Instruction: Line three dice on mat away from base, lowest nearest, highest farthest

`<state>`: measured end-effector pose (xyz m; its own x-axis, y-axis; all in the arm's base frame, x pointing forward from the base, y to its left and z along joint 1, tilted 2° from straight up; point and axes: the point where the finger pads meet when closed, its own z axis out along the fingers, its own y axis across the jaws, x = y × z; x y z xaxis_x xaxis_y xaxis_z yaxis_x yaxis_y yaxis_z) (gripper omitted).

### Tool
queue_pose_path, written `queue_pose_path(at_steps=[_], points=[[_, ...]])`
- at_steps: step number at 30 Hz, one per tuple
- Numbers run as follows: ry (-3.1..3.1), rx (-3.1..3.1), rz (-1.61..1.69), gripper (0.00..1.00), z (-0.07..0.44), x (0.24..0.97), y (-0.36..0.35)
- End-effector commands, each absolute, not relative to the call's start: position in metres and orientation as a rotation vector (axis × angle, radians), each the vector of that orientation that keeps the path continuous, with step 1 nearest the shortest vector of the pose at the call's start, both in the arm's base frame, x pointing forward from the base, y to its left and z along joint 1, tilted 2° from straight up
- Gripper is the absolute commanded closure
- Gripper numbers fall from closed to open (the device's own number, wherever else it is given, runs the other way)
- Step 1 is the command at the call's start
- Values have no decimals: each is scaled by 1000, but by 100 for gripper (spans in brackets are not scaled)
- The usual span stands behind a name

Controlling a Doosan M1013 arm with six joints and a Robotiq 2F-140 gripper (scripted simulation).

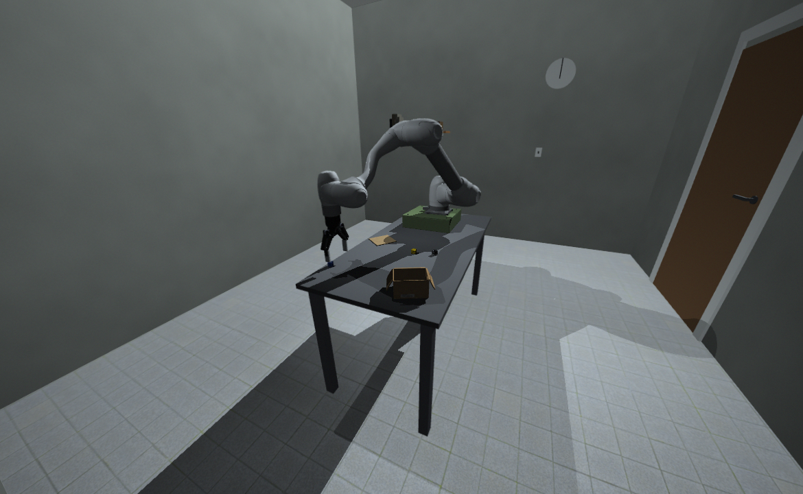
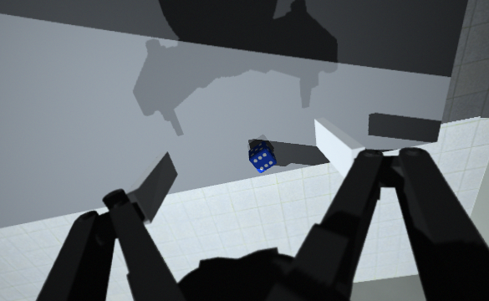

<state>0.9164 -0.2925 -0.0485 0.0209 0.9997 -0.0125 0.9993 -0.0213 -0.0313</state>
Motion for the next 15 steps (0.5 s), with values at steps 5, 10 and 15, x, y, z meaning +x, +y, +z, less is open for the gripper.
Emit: queue_pose_path(at_steps=[5, 10, 15], points=[[-2189, -2236, 46, 0, -47, 899, -273], [-2189, -2236, 46, 0, -46, 888, -261], [-2189, -2236, 46, 0, -46, 866, -237]])
